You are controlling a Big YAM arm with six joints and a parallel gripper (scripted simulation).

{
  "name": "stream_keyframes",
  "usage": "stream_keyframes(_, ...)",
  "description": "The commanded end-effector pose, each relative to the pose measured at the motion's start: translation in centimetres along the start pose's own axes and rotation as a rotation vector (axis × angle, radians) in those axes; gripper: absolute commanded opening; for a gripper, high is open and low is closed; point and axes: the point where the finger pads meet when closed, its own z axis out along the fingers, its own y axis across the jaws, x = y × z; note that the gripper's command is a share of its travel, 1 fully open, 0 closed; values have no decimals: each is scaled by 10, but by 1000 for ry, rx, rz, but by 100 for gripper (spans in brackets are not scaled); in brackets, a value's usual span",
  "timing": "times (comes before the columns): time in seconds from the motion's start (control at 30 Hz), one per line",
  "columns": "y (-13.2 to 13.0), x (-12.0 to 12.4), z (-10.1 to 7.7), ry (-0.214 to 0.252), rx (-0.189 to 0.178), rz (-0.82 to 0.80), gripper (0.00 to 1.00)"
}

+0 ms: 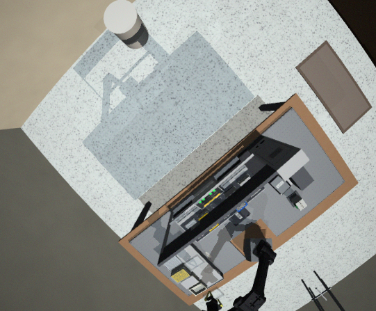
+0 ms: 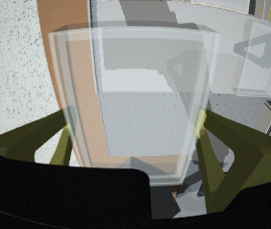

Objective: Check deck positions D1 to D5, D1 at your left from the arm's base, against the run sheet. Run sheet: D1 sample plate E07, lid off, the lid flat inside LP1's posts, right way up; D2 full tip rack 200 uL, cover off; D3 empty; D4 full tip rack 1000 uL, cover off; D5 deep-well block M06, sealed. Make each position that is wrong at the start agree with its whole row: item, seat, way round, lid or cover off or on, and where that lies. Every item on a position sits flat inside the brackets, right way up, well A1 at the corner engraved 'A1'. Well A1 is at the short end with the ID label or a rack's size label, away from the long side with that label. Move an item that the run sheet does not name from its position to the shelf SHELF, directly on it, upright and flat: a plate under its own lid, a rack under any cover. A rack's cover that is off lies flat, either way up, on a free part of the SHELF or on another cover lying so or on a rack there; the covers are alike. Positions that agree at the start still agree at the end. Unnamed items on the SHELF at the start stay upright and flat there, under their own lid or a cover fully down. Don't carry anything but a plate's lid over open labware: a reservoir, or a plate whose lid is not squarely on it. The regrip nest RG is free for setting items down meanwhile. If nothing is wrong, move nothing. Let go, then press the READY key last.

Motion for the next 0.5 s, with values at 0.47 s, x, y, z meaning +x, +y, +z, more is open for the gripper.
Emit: stream_keyframes(0.47, 1, -26, -27, -63, -11, 7, 0)
